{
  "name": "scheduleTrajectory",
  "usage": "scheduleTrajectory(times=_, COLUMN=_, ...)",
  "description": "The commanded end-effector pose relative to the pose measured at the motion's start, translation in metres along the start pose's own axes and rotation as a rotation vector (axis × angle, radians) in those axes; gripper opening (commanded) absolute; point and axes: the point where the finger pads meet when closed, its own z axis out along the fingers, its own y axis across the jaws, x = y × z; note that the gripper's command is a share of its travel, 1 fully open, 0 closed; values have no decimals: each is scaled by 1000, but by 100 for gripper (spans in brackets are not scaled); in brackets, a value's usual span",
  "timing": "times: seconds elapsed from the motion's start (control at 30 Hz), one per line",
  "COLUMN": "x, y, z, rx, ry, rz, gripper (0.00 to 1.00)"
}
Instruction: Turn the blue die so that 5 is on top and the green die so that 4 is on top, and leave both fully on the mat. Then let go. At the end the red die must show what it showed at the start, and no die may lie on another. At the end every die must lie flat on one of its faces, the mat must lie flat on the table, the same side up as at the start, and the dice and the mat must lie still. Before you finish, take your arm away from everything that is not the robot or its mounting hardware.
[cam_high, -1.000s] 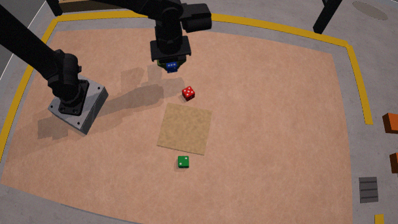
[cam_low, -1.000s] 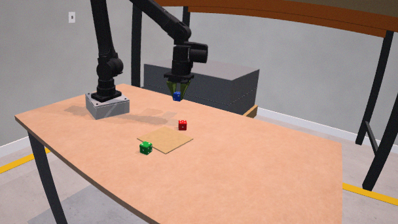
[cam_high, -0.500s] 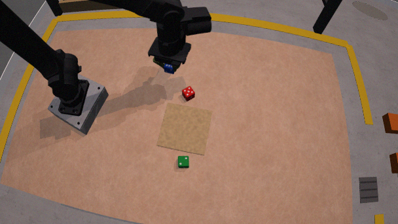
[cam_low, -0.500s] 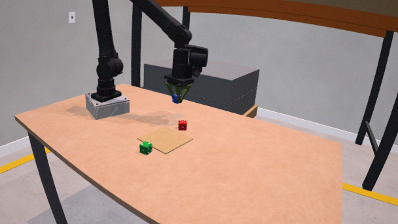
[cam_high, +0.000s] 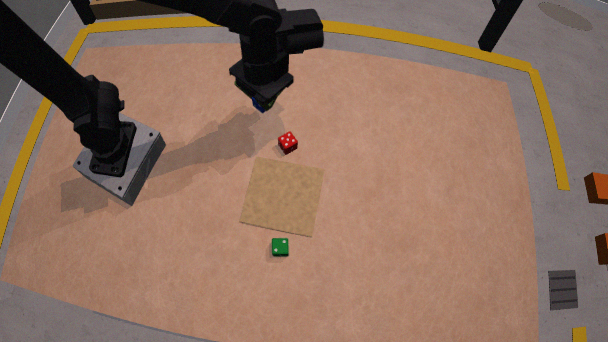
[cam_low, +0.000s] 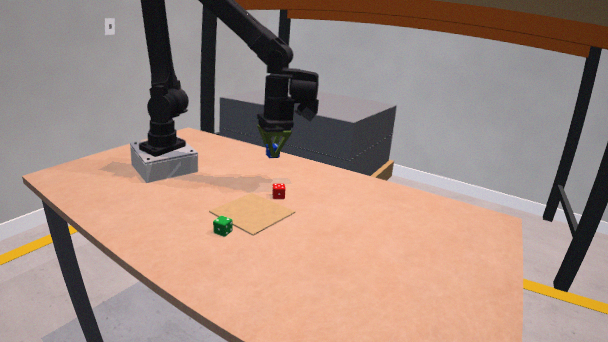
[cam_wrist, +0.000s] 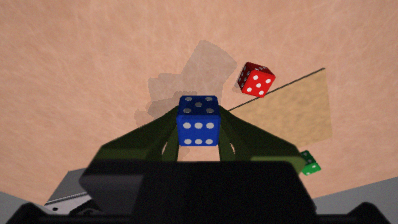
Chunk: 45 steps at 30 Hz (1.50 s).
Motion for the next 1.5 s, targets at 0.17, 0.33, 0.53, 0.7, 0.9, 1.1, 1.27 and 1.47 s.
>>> scheduleTrajectory(times=0.17, x=-11, y=-8, z=-11, rx=31, ry=-104, rz=89, gripper=26)
scheduleTrajectory(times=0.33, x=-12, y=-8, z=-14, rx=47, ry=-298, rz=60, gripper=26)
scheduleTrajectory(times=0.53, x=-13, y=-9, z=-13, rx=56, ry=-511, rz=56, gripper=26)
scheduleTrajectory(times=0.7, x=-12, y=-9, z=-13, rx=66, ry=-726, rz=51, gripper=26)
scheduleTrajectory(times=0.9, x=-10, y=-6, z=-5, rx=50, ry=-997, rz=70, gripper=26)
scheduleTrajectory(times=1.1, x=-10, y=-5, z=-6, rx=52, ry=-1080, rz=68, gripper=26)
scheduleTrajectory(times=1.27, x=-9, y=-5, z=-7, rx=55, ry=-1101, rz=67, gripper=26)
scheduleTrajectory(times=1.47, x=-10, y=-6, z=-5, rx=57, ry=-1103, rz=66, gripper=26)
